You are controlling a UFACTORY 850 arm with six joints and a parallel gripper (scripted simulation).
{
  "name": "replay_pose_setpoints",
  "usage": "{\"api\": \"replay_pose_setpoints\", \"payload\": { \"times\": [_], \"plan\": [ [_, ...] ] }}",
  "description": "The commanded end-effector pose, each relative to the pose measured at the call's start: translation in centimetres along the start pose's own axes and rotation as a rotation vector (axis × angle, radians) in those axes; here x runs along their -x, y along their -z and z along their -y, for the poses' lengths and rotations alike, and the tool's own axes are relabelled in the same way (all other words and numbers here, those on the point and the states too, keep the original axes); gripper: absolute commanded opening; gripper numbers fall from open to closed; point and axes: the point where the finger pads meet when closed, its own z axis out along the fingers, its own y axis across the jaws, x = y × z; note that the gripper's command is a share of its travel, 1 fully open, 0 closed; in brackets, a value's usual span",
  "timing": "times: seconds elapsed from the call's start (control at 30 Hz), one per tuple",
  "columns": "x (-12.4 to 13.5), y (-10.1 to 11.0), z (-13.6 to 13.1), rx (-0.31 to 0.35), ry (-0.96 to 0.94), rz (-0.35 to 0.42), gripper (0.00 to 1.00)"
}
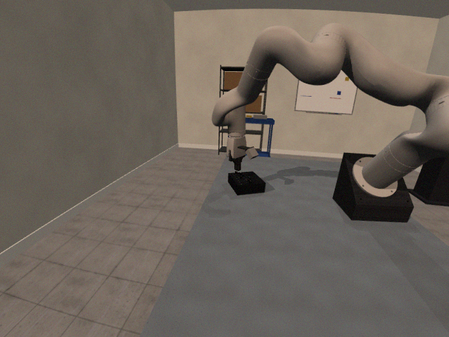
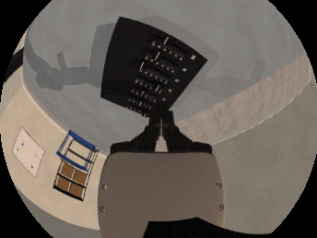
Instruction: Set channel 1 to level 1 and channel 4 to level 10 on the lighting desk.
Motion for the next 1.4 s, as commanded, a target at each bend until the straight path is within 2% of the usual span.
{"api": "replay_pose_setpoints", "payload": {
  "times": [0.0, 0.33, 0.4, 0.43, 0.53, 1.37],
  "plan": [
    [-0.27, 0.11, -0.63, 0.021, 0.278, 0.023, 0.00],
    [-0.70, 0.09, -1.36, 0.020, 0.823, 0.037, 0.00],
    [-0.70, 0.09, -1.36, 0.020, 0.823, 0.037, 0.00],
    [-0.71, 0.09, -1.38, 0.031, 0.977, 0.051, 0.00],
    [-0.74, 0.09, -1.43, 0.043, 1.086, 0.067, 0.00],
    [-0.75, 0.09, -1.45, 0.045, 1.103, 0.069, 0.00]
  ]
}}
